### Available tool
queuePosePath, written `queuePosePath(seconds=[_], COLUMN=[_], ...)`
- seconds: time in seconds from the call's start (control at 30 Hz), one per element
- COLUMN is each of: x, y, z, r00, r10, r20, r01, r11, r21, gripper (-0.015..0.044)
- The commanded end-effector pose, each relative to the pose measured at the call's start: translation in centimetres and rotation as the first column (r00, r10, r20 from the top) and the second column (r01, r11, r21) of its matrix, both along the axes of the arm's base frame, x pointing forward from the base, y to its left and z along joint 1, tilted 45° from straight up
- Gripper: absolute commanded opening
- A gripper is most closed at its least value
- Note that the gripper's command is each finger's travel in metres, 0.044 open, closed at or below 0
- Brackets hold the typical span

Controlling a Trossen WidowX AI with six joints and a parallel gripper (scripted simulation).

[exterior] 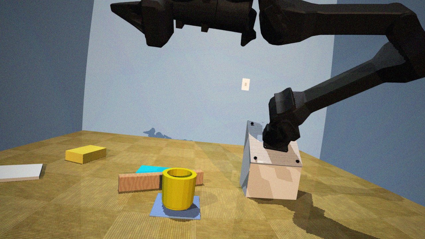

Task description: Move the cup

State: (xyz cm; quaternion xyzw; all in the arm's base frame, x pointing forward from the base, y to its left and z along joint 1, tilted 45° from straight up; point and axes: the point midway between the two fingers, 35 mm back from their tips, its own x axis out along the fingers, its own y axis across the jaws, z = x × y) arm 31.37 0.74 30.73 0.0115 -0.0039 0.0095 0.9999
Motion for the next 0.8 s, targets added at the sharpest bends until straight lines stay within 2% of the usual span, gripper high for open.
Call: queuePosePath(seconds=[0.0, 0.07, 0.13, 0.17, 0.27, 0.3, 0.4, 0.5, 0.57, 0.77], x=[0.2, 1.0, 0.9, 0.6, -2.4, -3.8, -7.4, -10.5, -11.1, -11.3], y=[0.1, 1.2, 2.7, 3.2, 5.3, 6.0, 7.8, 9.2, 9.5, 9.3], z=[-0.5, -4.5, -10.3, -12.2, -18.7, -20.5, -23.2, -24.0, -24.0, -24.2], r00=[1.000, 0.978, 0.881, 0.832, 0.564, 0.452, 0.178, -0.044, -0.086, -0.086], r10=[0.009, 0.084, 0.195, 0.233, 0.387, 0.441, 0.569, 0.676, 0.698, 0.698], r20=[-0.022, -0.192, -0.431, -0.503, -0.729, -0.775, -0.803, -0.736, -0.711, -0.711], r01=[-0.009, -0.066, -0.085, -0.070, 0.099, 0.197, 0.474, 0.722, 0.769, 0.769], r11=[1.000, 0.993, 0.961, 0.945, 0.845, 0.798, 0.665, 0.530, 0.500, 0.500], r21=[0.009, 0.099, 0.263, 0.321, 0.526, 0.569, 0.577, 0.444, 0.398, 0.398], gripper=[0.0374, 0.0321, 0.0269, 0.0243, 0.0167, 0.0167, 0.0167, 0.0167, 0.0167, 0.0167])
